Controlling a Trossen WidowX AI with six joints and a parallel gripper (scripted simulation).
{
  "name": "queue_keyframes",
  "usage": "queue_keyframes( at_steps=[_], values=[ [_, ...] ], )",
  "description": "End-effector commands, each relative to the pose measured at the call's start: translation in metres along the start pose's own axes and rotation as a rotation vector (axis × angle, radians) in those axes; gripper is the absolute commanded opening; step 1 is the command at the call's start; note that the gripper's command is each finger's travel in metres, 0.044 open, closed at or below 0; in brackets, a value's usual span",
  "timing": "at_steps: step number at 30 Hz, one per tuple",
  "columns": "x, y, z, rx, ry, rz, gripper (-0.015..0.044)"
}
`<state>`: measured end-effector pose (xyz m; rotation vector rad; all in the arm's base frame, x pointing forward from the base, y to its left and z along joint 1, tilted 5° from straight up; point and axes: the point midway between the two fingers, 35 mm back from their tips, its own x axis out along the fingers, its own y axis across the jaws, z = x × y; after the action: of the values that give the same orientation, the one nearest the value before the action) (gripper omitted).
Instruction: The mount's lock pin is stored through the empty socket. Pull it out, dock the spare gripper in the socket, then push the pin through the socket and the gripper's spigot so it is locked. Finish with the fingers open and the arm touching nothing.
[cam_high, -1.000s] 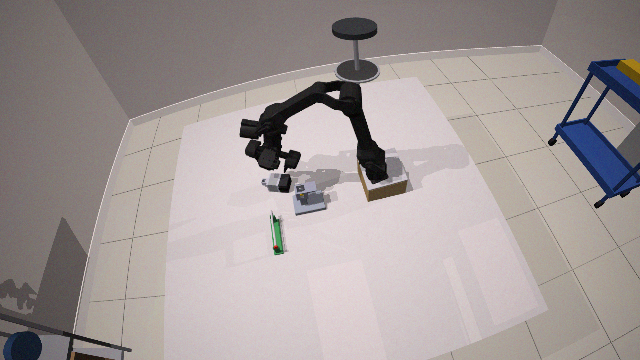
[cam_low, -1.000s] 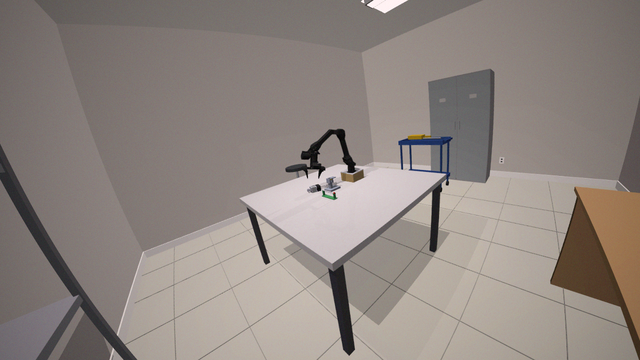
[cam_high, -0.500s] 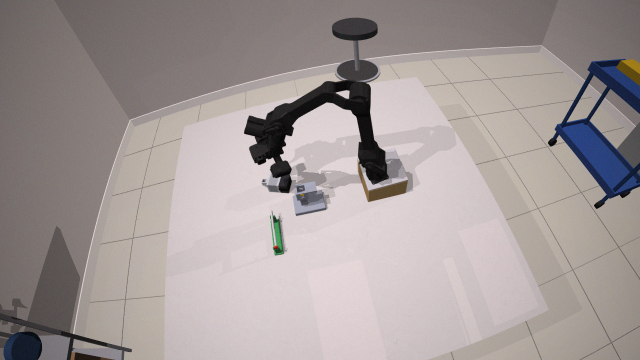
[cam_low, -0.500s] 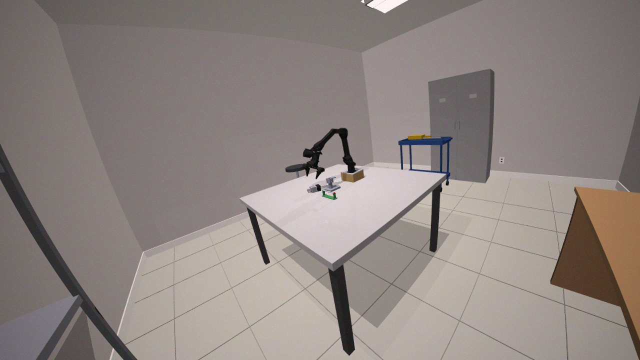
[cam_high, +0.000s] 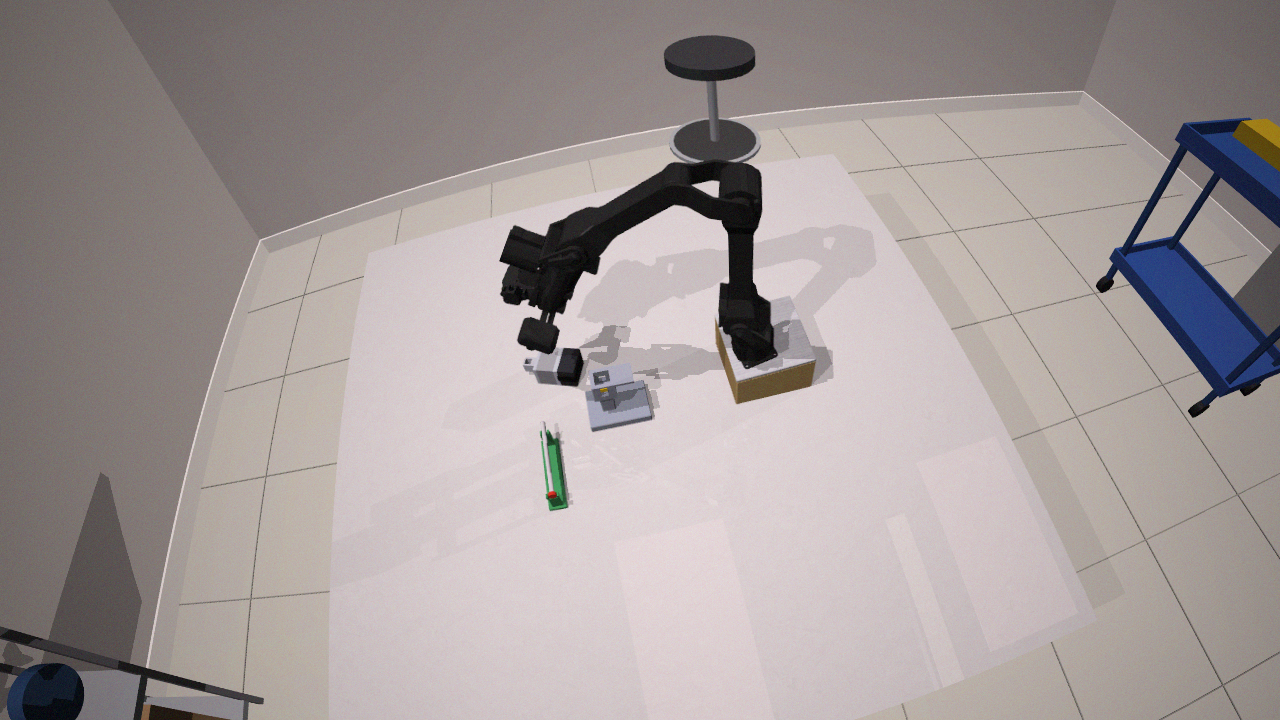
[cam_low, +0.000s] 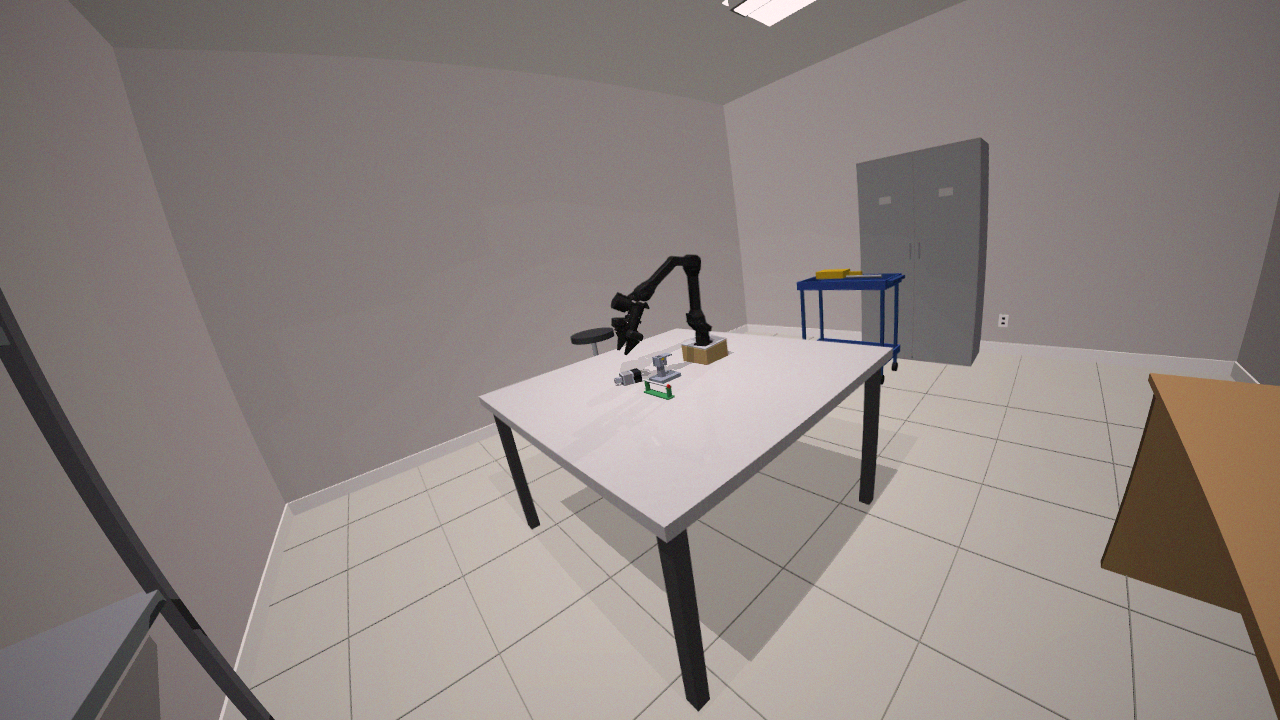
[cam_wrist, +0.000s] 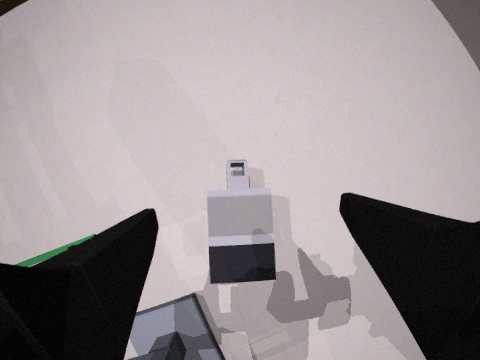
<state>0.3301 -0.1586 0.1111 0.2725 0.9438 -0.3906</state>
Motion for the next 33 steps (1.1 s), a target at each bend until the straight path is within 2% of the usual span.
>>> queue_keyframes(
  at_steps=[1, 5, 14, 33],
  values=[
    [-0.002, -0.001, -0.002, 0.038, -0.010, -0.005, 0.0440],
    [0.006, -0.001, -0.005, 0.039, -0.010, -0.005, 0.0440],
    [0.058, -0.001, -0.037, 0.039, -0.003, -0.003, 0.0440],
    [0.081, 0.000, -0.048, 0.039, -0.003, -0.003, 0.0440]
  ],
)
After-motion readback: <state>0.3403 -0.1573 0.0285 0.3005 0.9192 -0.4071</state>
